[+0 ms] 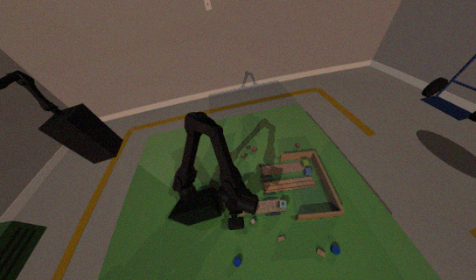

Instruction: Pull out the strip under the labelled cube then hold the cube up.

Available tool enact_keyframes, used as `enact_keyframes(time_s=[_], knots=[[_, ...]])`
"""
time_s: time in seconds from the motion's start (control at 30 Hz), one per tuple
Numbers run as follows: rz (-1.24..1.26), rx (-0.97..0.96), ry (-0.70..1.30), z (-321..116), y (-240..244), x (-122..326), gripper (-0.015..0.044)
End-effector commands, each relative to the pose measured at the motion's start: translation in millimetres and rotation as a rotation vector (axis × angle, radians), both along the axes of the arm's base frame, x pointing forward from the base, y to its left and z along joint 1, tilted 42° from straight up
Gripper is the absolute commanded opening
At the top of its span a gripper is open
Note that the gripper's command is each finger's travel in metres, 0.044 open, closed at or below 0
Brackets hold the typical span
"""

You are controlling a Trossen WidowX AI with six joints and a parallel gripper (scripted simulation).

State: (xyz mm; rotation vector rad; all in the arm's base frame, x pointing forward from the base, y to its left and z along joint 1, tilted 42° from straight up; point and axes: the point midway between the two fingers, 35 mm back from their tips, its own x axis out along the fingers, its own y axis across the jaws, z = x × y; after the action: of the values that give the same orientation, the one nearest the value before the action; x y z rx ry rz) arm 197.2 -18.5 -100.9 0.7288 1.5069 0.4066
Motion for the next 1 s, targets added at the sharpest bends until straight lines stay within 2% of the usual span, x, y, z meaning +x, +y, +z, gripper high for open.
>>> enact_keyframes(time_s=[0.0, 0.2, 0.33, 0.43, 0.63, 0.97], knots=[[0.010, 0.005, 0.021, -0.8, 4.2, -7.4, 0.0000], [0.000, 0.000, 0.001, 1.5, -1.6, 0.1, 0.0000], [0.009, 0.002, 0.019, 29.5, -27.4, -0.2, 0.0000], [0.010, 0.002, 0.021, 31.4, -29.0, -0.4, 0.0000], [-0.141, 0.011, 0.152, 29.0, -34.0, 23.9, 0.0157], [-0.146, 0.011, 0.153, 25.7, -45.5, 62.3, 0.0420]])
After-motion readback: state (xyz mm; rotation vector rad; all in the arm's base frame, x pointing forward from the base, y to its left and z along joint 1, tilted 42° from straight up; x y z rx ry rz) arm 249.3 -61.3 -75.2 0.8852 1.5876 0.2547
